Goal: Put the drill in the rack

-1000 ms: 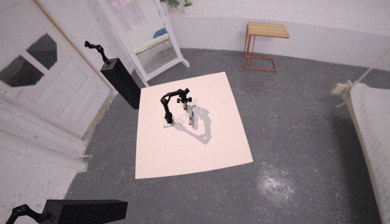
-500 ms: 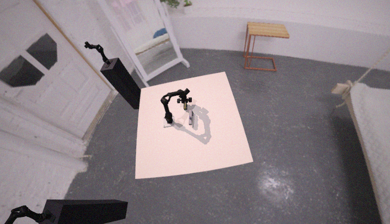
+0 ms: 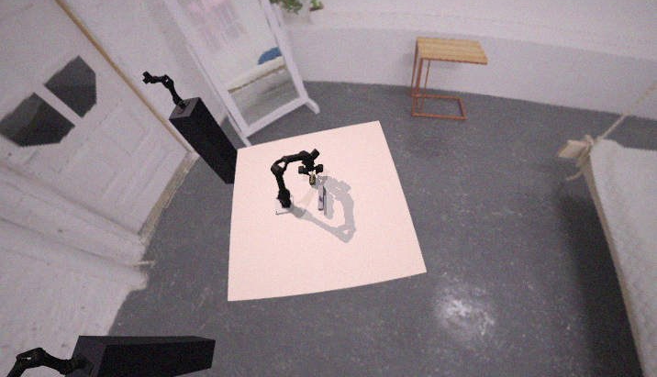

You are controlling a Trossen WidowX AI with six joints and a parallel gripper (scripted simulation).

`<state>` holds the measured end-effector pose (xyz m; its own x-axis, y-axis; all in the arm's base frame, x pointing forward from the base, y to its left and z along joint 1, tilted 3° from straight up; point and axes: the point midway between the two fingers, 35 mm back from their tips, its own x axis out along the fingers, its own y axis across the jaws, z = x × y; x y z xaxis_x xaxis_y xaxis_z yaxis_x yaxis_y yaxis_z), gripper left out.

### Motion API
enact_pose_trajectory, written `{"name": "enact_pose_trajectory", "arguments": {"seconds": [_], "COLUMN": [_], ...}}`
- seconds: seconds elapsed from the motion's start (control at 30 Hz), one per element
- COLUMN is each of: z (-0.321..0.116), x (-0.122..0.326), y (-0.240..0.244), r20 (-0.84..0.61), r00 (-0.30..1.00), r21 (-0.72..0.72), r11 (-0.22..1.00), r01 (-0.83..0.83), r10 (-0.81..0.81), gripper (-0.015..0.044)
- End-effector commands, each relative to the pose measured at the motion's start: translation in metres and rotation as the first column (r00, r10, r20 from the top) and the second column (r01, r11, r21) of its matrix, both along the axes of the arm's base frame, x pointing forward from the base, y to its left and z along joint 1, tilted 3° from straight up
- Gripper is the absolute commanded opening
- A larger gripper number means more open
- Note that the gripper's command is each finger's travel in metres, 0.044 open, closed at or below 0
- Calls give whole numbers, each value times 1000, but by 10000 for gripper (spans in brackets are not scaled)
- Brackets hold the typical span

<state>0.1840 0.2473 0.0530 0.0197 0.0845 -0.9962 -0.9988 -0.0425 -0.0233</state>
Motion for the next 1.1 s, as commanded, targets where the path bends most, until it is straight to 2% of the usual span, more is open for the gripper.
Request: {"name": "enact_pose_trajectory", "arguments": {"seconds": [0.0, 0.1, 0.67, 0.77, 0.9, 1.07], "z": [0, 2, 78, 72, 76, 104], "x": [0, 0, -1, -1, 21, 47], "y": [0, 0, -5, -3, 25, 59], "r20": [1, 0, -2, -1, 82, 44], "r00": [1000, 1000, 1000, 1000, 974, 882], "r21": [-3, -5, -17, -9, 219, 570], "r11": [1000, 1000, 1000, 1000, 958, 737], "r01": [0, 0, 3, 11, 187, 364], "r10": [0, 0, -3, -11, -209, -470], "gripper": [368, 440, 440, 440, 440, 440]}}
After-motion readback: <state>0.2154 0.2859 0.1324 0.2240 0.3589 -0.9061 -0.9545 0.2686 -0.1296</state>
